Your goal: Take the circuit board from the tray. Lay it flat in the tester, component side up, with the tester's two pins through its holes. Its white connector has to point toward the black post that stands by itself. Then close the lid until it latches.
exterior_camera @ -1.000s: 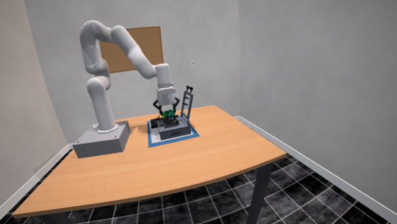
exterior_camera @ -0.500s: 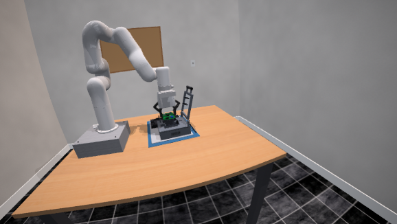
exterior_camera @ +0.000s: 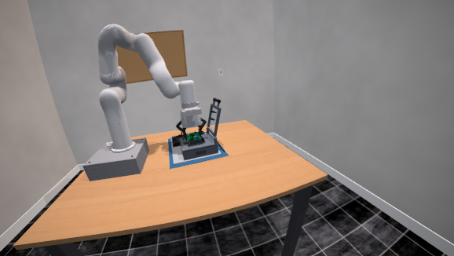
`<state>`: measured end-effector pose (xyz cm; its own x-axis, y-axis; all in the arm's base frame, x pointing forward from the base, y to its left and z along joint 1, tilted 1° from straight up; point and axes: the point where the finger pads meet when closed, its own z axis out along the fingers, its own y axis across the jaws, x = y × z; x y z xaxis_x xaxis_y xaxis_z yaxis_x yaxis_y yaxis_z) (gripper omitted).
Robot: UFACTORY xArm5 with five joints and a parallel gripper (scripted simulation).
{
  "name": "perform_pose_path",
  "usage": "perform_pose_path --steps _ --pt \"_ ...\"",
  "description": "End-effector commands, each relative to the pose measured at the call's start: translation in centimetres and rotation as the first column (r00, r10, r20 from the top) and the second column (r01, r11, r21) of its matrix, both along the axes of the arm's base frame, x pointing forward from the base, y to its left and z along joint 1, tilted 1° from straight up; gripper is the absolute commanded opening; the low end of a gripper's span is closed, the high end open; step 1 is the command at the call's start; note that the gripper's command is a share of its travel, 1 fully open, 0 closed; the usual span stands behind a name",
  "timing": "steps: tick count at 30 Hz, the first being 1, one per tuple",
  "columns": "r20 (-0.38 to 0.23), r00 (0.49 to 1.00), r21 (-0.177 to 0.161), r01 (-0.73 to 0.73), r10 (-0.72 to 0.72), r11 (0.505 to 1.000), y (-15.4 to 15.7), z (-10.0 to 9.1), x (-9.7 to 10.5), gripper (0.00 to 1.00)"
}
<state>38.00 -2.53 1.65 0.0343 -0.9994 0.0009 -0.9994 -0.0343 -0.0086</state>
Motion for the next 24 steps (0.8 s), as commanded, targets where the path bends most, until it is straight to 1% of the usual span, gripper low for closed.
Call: perform_pose_path --steps 1,24 --pt "0.004 1.0 0.0 0.0 0.0 1.0 -0.02 -0.35 0.16 0.79" --pt "0.004 1.0 0.0 0.0 0.0 1.0 -0.02 -0.55 0.16 0.79"
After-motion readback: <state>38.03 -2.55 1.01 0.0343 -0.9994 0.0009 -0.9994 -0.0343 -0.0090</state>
